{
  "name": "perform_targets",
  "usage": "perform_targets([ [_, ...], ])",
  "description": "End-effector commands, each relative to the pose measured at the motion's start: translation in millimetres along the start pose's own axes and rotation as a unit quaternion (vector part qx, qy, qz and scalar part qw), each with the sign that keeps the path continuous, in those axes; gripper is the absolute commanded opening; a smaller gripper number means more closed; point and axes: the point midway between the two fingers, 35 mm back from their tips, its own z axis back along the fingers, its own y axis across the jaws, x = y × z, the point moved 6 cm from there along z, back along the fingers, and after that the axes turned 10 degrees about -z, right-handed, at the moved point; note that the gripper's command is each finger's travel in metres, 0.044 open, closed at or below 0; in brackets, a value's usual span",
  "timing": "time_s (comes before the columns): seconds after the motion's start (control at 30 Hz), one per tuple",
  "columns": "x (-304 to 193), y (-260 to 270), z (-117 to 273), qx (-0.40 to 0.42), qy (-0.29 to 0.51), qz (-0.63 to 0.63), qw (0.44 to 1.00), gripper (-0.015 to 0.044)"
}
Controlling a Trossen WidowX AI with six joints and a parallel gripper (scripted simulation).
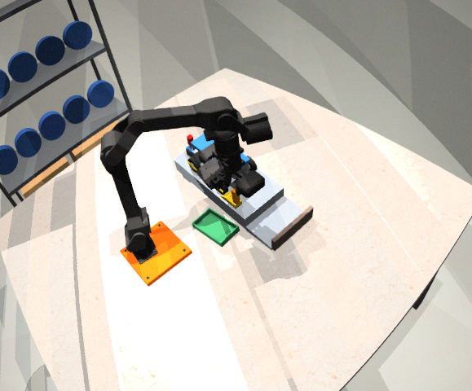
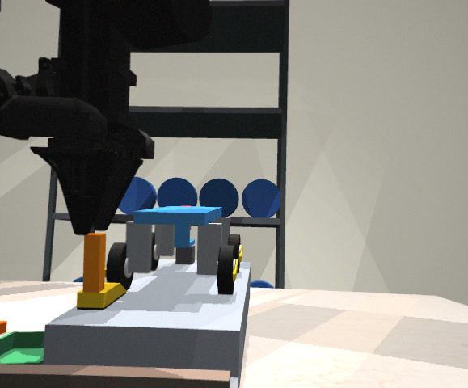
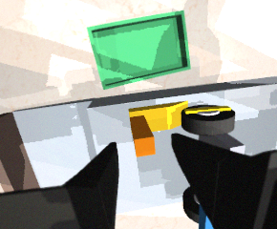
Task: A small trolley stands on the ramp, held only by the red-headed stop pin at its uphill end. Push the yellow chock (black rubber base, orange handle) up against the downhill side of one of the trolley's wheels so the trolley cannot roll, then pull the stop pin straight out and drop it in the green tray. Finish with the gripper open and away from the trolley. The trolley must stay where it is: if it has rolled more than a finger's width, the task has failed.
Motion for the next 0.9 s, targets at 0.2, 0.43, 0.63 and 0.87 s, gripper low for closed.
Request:
perform_targets([
  [0.2, 0, 0, 14, 0.001, 0.003, 0.0, 1.0, 0.0242],
  [0.43, -2, -11, 23, 0.01, 0.021, 0.057, 0.998, 0.019],
  [0.63, -9, -46, 37, 0.013, 0.048, 0.206, 0.977, 0.019],
  [0.87, -16, -101, 40, -0.016, 0.052, 0.387, 0.92, 0.019],
])
